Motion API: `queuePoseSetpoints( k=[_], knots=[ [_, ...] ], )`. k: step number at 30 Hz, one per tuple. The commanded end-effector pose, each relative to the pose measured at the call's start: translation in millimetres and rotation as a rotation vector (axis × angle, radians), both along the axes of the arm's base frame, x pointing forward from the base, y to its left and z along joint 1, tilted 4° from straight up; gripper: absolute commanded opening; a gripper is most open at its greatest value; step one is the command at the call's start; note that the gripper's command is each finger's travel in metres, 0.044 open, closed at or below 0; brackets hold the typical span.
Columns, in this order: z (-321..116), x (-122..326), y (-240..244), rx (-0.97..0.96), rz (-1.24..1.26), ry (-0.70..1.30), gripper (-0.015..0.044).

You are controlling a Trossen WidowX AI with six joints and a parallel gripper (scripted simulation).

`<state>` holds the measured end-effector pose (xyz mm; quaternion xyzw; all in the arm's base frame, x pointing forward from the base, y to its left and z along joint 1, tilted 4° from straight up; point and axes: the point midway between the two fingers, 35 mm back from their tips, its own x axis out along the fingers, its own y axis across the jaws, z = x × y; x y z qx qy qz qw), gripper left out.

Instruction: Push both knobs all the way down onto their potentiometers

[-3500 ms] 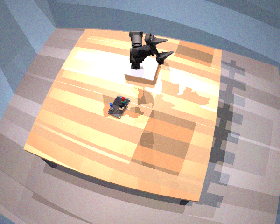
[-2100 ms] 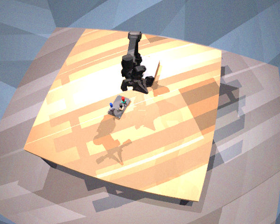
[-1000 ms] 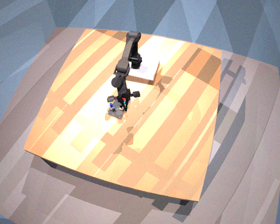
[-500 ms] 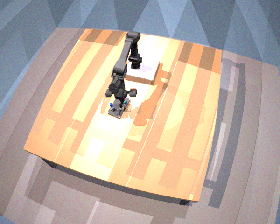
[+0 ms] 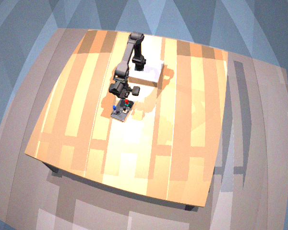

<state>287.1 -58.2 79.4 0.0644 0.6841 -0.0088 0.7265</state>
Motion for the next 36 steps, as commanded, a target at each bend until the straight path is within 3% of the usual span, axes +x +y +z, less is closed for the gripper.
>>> queuePoseSetpoints(
  k=[1, 5, 36],
  knots=[
    [-2.2, -5.6, -1.1, -0.005, -0.010, 0.026, 0.0000],
    [-22.2, -4.9, 0.4, -0.005, -0.010, 0.026, 0.0000],
    [-43.1, -4.2, 1.9, -0.005, -0.010, 0.026, 0.0000]
  ],
)
